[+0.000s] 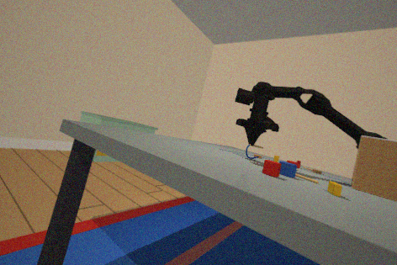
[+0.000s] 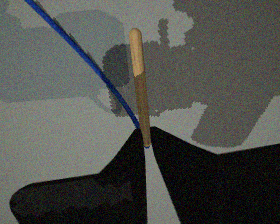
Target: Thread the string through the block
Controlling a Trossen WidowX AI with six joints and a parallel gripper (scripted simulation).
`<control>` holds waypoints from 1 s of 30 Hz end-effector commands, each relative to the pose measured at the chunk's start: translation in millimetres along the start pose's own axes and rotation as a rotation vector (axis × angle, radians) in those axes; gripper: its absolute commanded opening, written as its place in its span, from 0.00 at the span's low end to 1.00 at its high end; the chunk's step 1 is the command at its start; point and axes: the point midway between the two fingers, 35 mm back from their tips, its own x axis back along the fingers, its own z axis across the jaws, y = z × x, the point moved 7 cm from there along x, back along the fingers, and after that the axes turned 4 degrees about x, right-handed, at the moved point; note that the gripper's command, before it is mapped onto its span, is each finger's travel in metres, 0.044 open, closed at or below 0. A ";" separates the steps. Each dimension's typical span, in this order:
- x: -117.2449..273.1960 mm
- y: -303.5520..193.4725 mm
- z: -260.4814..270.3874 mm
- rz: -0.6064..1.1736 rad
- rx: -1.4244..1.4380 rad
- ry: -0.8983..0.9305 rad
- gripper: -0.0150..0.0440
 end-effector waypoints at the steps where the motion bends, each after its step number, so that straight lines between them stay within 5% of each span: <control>1: -4.3 0.9 -4.0 -0.003 0.002 -0.008 0.25; 30: -27.3 10.8 -27.5 -0.005 0.003 -0.009 0.25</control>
